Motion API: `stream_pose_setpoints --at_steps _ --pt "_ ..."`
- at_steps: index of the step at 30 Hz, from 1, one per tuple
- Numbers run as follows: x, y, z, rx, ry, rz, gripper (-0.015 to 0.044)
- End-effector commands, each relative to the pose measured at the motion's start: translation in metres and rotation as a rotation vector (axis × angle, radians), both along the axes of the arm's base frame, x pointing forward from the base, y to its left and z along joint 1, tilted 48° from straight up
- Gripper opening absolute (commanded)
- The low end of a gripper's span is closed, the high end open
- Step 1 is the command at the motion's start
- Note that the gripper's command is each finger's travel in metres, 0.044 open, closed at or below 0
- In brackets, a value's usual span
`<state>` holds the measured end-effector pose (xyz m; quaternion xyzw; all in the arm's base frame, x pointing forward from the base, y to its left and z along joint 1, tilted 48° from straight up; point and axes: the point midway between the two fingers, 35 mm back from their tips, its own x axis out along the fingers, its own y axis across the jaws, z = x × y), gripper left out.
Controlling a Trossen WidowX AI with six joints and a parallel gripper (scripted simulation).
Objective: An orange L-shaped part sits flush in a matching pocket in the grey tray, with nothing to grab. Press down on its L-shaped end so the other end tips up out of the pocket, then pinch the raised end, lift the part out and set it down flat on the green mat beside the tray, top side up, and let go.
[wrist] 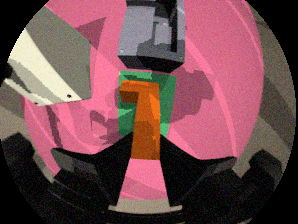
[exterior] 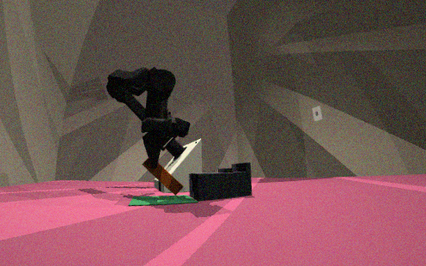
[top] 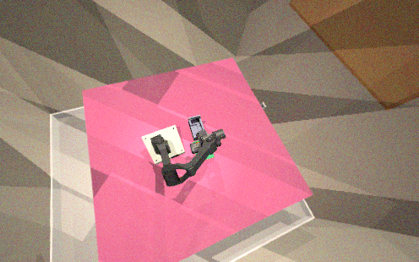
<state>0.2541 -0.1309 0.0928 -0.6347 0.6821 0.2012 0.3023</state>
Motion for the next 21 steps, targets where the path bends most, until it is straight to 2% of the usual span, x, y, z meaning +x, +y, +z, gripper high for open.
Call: stream_pose_setpoints --at_steps 1,15,21 --pt "-0.0019 -0.0054 -0.0045 -0.005 0.008 0.0 0.0" --pt "-0.0019 -0.0065 -0.006 -0.001 0.004 -0.002 0.0" --pt "-0.0019 -0.0065 -0.006 -0.001 0.004 -0.002 0.0157"
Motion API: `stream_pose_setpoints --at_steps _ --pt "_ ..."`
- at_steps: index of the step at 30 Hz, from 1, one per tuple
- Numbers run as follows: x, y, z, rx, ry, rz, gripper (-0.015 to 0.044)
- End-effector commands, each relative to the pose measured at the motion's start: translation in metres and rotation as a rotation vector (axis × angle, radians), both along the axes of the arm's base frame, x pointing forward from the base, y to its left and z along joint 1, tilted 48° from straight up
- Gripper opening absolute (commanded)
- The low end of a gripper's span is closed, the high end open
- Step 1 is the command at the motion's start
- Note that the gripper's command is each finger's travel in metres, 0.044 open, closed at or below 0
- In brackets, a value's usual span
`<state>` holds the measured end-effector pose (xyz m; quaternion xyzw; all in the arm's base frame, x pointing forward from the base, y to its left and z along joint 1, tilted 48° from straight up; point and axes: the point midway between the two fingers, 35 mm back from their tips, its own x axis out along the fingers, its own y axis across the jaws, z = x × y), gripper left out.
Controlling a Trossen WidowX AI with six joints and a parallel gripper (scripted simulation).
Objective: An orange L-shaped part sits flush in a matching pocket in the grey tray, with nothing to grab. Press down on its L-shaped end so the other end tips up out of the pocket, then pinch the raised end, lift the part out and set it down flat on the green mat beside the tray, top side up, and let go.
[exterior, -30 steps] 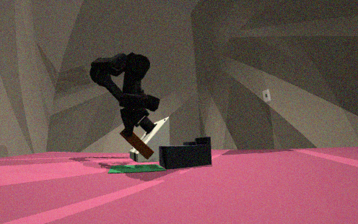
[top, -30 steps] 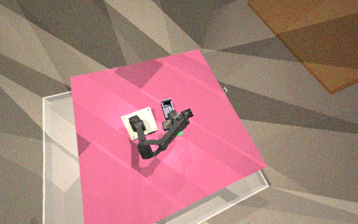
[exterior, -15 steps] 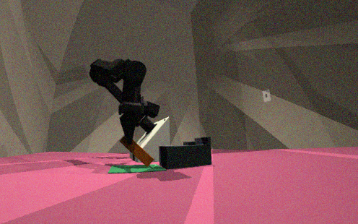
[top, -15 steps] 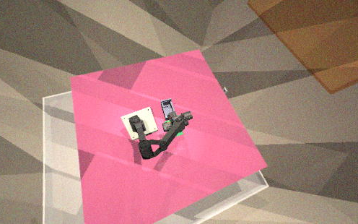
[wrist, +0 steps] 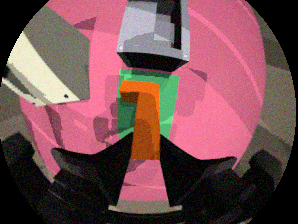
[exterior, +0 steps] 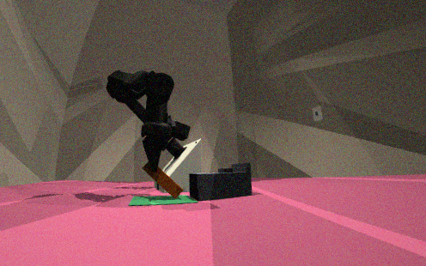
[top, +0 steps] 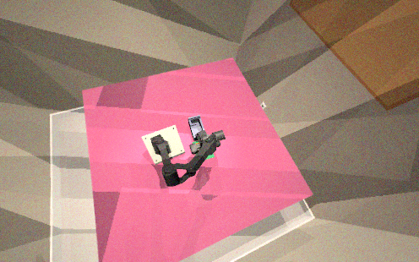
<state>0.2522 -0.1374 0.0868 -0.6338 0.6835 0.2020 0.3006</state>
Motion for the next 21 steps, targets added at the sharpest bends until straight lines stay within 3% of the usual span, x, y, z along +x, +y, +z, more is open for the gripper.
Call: stream_pose_setpoints --at_steps 1,9,13,21 --pt "0.0 0.0 0.0 0.0 0.0 0.0 0.0184" --pt "0.005 0.036 0.029 0.009 0.002 0.001 0.0394" --pt "0.002 0.065 0.058 0.001 0.005 0.002 0.04" --pt "0.005 0.064 0.055 -0.001 -0.002 0.016 0.04"
